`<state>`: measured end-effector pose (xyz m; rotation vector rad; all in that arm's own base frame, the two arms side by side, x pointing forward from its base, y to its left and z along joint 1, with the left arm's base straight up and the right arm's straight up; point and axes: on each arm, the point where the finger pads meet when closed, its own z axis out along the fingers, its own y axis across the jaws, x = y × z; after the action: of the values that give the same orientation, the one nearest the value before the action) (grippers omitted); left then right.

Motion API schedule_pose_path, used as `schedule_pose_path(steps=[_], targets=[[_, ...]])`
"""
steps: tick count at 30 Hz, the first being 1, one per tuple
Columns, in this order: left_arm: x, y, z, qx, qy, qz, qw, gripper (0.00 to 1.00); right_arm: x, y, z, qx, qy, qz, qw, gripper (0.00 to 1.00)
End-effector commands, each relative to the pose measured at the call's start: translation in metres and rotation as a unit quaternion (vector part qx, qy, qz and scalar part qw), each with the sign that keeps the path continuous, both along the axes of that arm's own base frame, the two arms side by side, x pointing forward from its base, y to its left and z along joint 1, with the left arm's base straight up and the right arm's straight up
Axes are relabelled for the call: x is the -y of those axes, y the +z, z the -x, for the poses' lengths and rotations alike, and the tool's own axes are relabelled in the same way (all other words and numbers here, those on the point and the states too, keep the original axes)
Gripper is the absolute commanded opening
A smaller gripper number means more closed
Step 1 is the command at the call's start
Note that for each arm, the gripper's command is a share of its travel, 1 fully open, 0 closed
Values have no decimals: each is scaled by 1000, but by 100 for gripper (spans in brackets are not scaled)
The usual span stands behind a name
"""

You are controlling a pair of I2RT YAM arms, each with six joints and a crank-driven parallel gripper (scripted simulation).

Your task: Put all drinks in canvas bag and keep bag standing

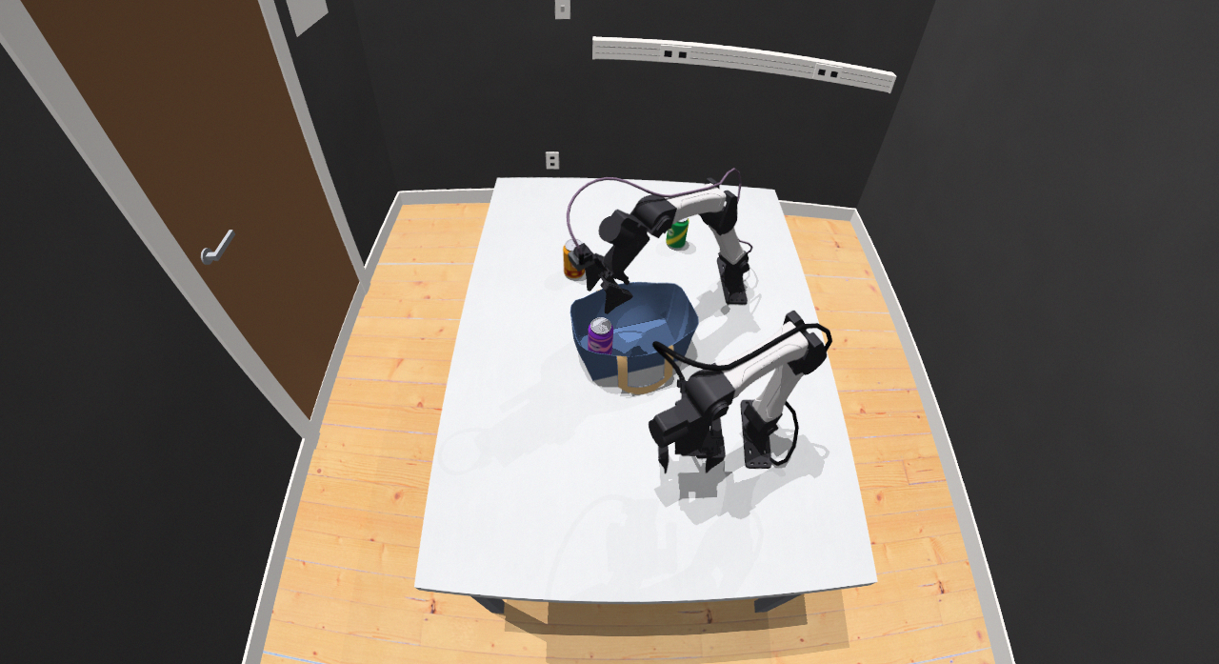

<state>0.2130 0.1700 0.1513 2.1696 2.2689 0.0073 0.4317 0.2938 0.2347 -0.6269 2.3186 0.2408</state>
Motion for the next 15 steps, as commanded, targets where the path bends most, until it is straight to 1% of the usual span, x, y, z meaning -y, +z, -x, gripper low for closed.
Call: schedule_pose_path(steps=[1, 4, 5, 6, 7, 8, 11, 15], targets=[[1, 9, -2, 22, 2, -9, 1000, 100, 4, 15, 3, 19, 1, -7, 1000, 91], [1, 9, -2, 22, 2, -9, 1000, 100, 7, 20, 8, 15, 1, -5, 1000, 91], [5, -3, -2, 6, -1, 2, 1000, 100, 7, 23, 7, 17, 1, -6, 1000, 91], [-2, 14, -6, 34, 5, -15, 999, 100, 7, 23, 7, 17, 1, -7, 1000, 91], [1, 8, -4, 15, 2, -4, 1000, 100, 6, 22, 7, 17, 1, -6, 1000, 91], [0, 9, -5, 16, 2, -5, 1000, 100, 6, 21, 7, 16, 1, -6, 1000, 89], [-1, 9, -7, 16, 3, -5, 1000, 100, 6, 20, 7, 15, 1, -5, 1000, 89], [-2, 7, -6, 10, 4, -2, 1000, 100, 5, 10, 5, 6, 1, 1, 1000, 89]])
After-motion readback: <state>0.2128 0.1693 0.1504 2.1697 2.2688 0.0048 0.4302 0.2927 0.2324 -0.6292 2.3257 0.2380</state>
